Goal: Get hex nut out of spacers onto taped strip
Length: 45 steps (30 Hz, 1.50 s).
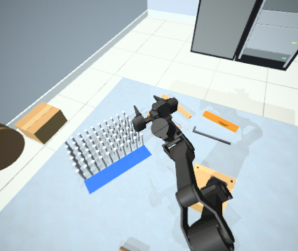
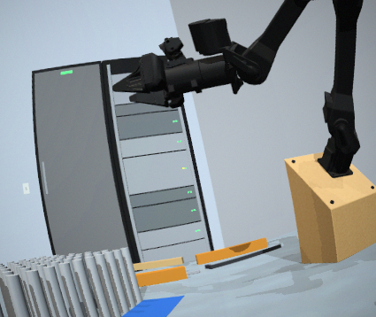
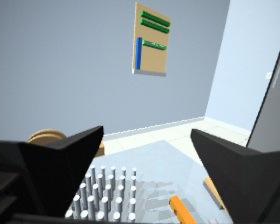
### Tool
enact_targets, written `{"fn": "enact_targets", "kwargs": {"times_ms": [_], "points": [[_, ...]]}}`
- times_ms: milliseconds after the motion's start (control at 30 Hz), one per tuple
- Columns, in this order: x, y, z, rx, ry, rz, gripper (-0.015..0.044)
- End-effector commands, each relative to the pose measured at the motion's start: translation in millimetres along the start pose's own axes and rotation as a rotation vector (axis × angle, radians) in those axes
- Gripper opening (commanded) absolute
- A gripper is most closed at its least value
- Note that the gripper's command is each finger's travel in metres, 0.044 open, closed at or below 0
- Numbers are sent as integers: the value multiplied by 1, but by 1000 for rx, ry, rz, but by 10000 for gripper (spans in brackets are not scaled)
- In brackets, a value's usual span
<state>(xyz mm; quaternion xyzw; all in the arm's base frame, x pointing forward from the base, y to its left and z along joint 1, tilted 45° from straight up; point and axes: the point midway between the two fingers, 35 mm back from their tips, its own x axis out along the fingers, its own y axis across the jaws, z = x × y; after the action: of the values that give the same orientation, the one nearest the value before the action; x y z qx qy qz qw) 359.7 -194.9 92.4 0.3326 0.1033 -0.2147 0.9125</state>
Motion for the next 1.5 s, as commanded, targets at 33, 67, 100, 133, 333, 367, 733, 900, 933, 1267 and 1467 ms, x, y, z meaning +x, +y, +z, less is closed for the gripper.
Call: {"fn": "enact_targets", "kwargs": {"times_ms": [33, 67, 100, 133, 333, 367, 733, 900, 933, 1267, 1467], "points": [[4, 52, -76, -146, 163, 106, 440], [3, 62, -91, -173, 193, 130, 440], [1, 71, -105, -200, 222, 154, 440], [-2, 80, -119, -228, 252, 178, 440], [-28, 125, -197, -416, 389, 313, 440], [-32, 129, -206, -442, 401, 330, 440], [-35, 133, -213, -464, 411, 343, 440], [-35, 133, -213, -464, 411, 343, 440], [-35, 133, -213, -464, 411, 343, 440], [-35, 133, -213, -464, 411, 343, 440], [-35, 133, -213, -464, 411, 343, 440]]}}
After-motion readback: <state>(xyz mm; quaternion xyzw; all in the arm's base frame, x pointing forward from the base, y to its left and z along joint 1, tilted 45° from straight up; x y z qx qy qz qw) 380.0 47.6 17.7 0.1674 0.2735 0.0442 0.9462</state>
